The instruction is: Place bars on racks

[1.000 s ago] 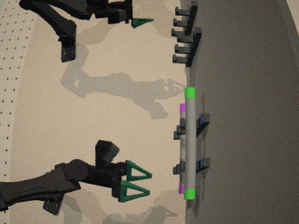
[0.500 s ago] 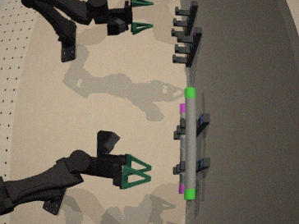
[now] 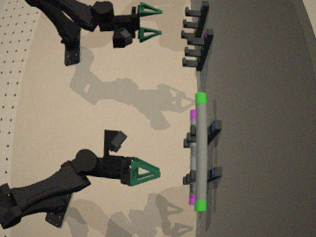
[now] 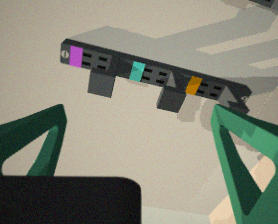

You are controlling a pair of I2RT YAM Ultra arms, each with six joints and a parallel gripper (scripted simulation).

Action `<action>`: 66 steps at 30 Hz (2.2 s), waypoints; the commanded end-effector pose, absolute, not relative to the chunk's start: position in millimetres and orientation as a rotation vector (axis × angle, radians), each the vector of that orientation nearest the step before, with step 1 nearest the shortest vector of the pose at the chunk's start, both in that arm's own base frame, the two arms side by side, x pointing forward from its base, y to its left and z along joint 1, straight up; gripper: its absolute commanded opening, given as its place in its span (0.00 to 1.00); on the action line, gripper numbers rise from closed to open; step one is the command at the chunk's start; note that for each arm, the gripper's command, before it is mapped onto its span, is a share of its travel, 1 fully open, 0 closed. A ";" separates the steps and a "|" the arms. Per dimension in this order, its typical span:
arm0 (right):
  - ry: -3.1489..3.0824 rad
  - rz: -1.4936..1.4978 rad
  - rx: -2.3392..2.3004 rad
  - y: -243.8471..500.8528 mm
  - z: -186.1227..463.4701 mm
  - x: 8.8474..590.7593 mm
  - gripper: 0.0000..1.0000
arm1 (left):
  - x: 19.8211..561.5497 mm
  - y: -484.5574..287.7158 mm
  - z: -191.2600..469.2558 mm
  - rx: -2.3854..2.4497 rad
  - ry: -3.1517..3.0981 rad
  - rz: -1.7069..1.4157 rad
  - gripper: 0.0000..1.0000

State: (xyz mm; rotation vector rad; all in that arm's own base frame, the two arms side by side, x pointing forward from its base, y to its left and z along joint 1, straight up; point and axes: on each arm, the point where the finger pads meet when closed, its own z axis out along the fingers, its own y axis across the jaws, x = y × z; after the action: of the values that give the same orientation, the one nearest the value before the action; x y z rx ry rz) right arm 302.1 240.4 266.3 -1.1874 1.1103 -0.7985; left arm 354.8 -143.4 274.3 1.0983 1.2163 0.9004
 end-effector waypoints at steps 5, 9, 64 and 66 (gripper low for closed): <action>1.057 -0.860 -1.215 251.2 266.6 297.1 1.00 | 353.0 -150.7 266.6 1.153 1.172 0.972 1.00; 1.028 -0.888 -1.255 260.7 261.4 293.9 1.00 | 351.9 -156.4 261.4 1.192 1.147 1.004 1.00; 0.955 -0.955 -1.351 289.0 294.9 302.5 1.00 | 349.1 -170.8 248.6 1.285 1.083 1.083 1.00; 0.955 -0.955 -1.351 289.3 297.8 303.4 1.00 | 349.1 -170.8 248.6 1.285 1.083 1.083 1.00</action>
State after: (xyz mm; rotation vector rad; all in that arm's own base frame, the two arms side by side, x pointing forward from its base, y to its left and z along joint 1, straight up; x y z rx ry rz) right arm 300.3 290.8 273.7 -1.3943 0.9569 -0.9659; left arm 350.7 -168.9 252.9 1.2790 1.0828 1.0851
